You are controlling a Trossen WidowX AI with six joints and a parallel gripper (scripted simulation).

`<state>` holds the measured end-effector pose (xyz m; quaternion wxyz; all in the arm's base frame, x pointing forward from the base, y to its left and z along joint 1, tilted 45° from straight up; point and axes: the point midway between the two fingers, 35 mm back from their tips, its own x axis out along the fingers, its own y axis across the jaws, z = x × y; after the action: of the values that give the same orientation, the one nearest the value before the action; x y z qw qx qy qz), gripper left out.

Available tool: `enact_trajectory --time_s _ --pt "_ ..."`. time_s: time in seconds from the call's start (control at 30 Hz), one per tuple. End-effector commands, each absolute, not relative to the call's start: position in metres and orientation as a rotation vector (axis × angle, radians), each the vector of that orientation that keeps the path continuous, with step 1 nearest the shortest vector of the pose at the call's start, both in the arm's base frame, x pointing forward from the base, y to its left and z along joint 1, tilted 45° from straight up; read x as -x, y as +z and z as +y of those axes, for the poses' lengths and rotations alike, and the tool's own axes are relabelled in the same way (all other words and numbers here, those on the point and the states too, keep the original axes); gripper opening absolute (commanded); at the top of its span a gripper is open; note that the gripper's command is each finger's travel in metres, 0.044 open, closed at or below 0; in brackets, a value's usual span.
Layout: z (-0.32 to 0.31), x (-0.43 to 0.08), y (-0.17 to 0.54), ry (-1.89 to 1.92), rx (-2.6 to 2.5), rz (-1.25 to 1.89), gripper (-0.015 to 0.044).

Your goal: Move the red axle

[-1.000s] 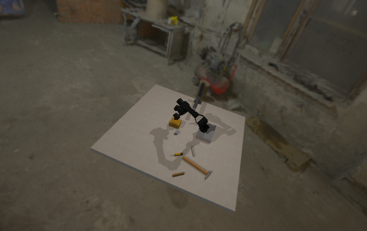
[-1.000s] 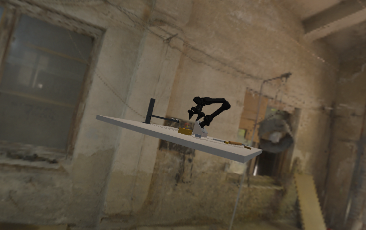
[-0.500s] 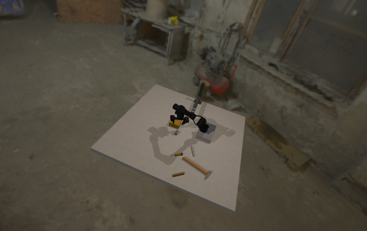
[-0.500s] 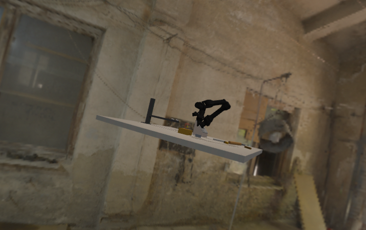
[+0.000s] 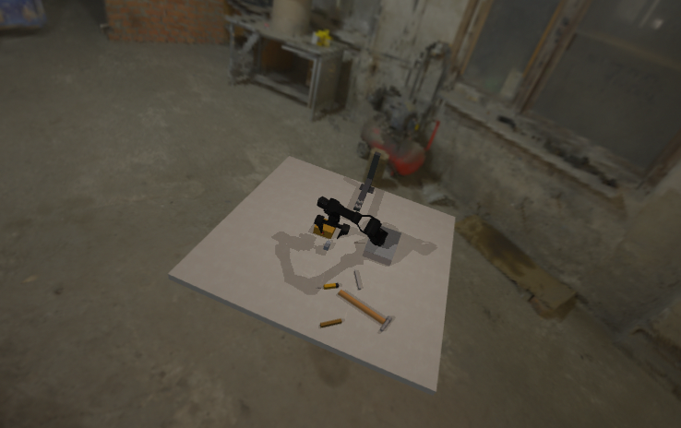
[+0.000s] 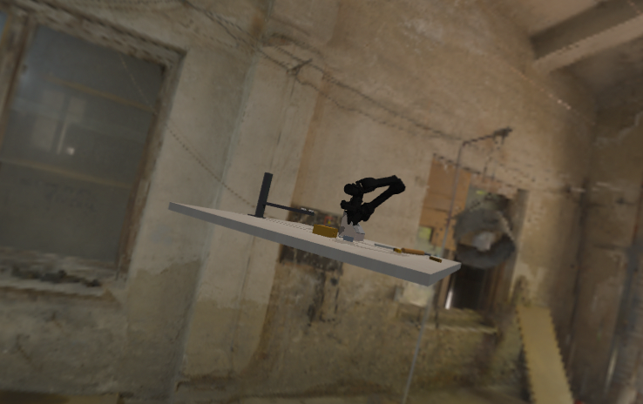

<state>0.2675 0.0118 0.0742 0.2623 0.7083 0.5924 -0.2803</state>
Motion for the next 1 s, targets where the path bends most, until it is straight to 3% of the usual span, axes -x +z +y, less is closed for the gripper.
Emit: enact_trajectory --time_s 0.0,0.97 --pt "0.027 -0.27 0.06 -0.766 -1.925 1.609 0.044" --pt "0.062 -0.277 0.026 -0.764 -1.926 1.61 0.044"
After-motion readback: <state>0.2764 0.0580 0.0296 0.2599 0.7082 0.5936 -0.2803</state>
